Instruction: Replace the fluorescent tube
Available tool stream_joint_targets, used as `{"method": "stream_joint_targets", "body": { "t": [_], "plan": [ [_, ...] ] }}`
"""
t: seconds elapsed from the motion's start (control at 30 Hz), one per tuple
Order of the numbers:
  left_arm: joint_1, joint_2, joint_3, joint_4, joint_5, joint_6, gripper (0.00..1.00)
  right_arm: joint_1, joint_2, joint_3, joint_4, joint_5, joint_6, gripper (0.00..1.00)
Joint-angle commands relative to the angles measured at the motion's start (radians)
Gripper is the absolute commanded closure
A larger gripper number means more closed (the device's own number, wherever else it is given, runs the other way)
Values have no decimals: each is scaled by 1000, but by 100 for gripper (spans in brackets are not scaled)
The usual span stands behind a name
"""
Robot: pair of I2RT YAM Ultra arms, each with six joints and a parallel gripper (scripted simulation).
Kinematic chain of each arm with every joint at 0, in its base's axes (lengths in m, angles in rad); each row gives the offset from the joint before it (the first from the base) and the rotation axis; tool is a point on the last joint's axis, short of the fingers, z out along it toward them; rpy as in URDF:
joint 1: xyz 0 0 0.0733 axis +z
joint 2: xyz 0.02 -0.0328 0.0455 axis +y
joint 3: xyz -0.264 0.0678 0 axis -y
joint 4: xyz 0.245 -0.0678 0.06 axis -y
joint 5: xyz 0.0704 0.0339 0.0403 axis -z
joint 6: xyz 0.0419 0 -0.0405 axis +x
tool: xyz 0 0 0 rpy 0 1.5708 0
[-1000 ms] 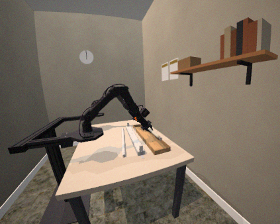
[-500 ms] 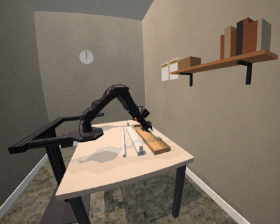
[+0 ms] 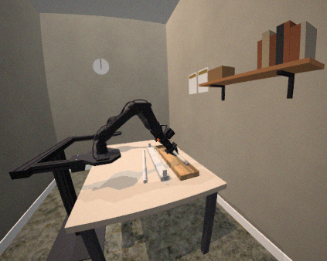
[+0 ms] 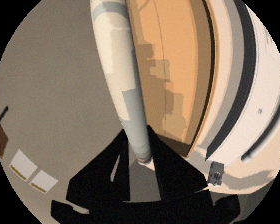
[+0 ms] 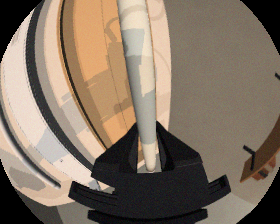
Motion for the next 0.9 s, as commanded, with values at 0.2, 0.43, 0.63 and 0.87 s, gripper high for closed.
{"method": "stream_joint_targets", "body": {
  "t": [0.2,0.43,0.63,0.87],
  "plan": [
    [-2,1,34,23,10,-4,89,3,-16,32,42,-22,4,89],
    [0,26,37,19,11,-7,89,9,4,35,48,-23,-2,89],
    [3,43,37,39,11,-3,89,-1,41,38,64,-25,8,89],
    [3,32,41,38,0,8,89,-5,30,38,72,-25,3,89]
  ]
}}
